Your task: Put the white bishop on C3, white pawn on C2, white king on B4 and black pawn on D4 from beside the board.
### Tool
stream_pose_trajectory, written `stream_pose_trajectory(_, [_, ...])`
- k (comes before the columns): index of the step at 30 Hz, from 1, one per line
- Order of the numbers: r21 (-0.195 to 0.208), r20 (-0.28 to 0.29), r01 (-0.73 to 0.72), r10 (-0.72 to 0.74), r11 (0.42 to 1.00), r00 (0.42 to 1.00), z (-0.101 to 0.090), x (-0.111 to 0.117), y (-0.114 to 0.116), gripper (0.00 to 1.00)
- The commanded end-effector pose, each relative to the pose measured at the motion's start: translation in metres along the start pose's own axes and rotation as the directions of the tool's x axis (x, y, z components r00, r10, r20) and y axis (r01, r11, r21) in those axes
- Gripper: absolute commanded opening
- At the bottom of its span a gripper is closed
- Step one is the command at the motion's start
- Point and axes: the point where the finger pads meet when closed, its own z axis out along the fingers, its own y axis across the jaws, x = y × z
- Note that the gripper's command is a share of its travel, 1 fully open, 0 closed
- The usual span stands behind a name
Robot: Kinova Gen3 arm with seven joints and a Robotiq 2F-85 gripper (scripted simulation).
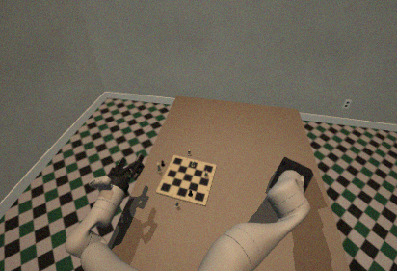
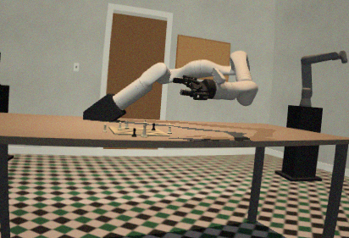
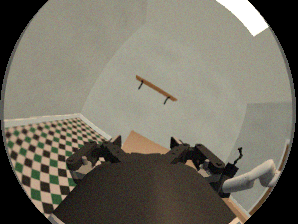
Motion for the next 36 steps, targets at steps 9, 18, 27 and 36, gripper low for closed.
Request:
stream_pose_trajectory(9, [0.032, 0.043, -0.046, 0.045, 0.998, 0.998, -0.017, -0.016, 0.003, 1.0])
stream_pose_trajectory(18, [0.045, 0.077, -0.083, 0.08, 0.996, 0.994, -0.026, -0.028, 0.005, 1.0])
stream_pose_trajectory(27, [0.055, 0.11, -0.119, 0.112, 0.991, 0.988, -0.035, -0.04, 0.008, 1.0])
stream_pose_trajectory(36, [0.063, 0.144, -0.153, 0.143, 0.986, 0.979, -0.043, -0.051, 0.01, 1.0])
